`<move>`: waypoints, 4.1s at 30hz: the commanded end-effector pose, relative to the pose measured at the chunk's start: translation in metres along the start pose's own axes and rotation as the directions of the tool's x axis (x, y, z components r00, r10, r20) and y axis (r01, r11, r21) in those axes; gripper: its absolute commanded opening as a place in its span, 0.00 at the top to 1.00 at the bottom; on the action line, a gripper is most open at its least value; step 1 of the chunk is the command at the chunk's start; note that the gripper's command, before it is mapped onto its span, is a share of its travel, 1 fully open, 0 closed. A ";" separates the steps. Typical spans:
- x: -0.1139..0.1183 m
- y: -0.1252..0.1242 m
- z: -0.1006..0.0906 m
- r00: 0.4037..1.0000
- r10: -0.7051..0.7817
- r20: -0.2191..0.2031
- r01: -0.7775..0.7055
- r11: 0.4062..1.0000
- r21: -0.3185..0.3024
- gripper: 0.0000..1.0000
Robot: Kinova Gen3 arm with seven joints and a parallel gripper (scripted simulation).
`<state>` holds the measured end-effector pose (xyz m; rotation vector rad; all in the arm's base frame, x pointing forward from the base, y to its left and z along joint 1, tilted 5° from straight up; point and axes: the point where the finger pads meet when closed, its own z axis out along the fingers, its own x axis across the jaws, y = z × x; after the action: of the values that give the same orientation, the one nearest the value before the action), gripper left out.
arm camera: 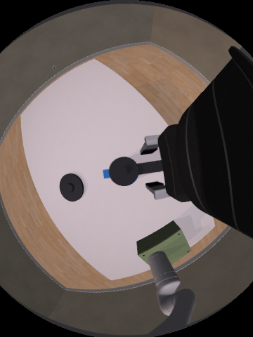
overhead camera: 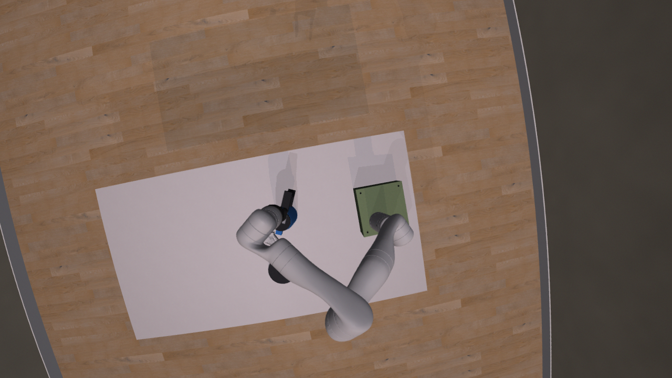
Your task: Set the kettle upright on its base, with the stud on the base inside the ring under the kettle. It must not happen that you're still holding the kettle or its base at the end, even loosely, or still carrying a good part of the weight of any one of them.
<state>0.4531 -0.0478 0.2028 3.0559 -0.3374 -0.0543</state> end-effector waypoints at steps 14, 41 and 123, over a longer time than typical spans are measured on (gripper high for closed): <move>0.003 0.008 0.015 1.000 0.014 0.003 -0.014 1.000 -0.006 0.00; 0.003 0.008 0.015 1.000 0.014 0.003 -0.014 1.000 -0.006 0.00; 0.002 0.008 0.136 1.000 0.014 0.003 -0.014 1.000 -0.006 0.00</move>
<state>0.4471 -0.0649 0.0666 3.0474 -0.3585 -0.0622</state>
